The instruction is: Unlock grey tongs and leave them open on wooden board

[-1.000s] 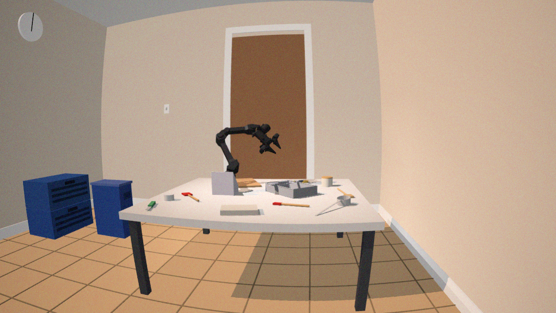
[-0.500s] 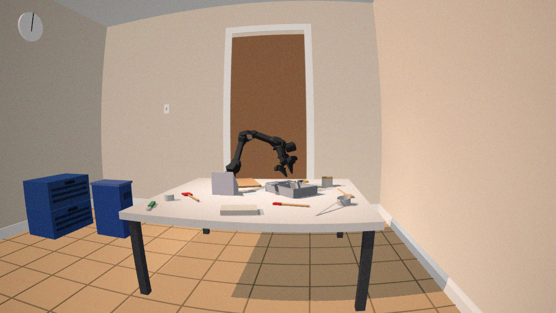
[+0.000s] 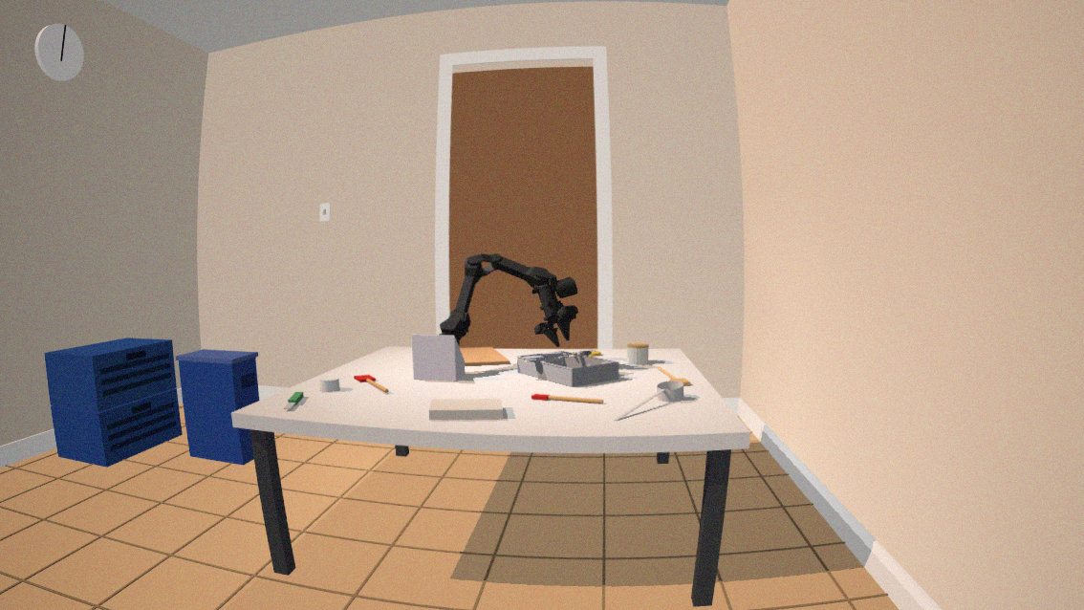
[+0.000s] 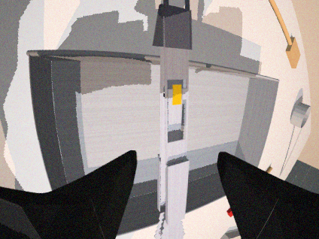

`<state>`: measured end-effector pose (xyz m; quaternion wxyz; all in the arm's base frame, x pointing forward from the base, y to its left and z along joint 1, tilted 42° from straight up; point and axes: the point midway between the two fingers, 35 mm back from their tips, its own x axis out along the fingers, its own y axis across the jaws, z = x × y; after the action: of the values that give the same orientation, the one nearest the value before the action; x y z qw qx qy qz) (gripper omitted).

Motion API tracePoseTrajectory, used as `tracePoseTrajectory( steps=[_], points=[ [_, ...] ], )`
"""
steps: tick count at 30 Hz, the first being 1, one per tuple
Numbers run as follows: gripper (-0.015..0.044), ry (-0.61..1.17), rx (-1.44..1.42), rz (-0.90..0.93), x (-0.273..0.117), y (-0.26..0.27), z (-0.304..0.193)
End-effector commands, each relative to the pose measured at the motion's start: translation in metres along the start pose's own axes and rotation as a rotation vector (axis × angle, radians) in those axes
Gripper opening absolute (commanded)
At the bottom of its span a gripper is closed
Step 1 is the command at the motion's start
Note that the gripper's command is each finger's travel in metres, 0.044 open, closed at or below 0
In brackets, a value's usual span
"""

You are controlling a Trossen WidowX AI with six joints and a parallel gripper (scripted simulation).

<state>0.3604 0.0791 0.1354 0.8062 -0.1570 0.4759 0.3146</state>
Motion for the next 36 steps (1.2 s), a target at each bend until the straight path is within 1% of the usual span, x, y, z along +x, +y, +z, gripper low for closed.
tracePoseTrajectory(
  steps=[1, 36],
  points=[
    [0.026, -0.005, -0.003, 0.002, 0.001, 0.0, 0.0],
    [0.026, -0.006, -0.003, 0.002, 0.056, -0.002, 0.001]
  ],
)
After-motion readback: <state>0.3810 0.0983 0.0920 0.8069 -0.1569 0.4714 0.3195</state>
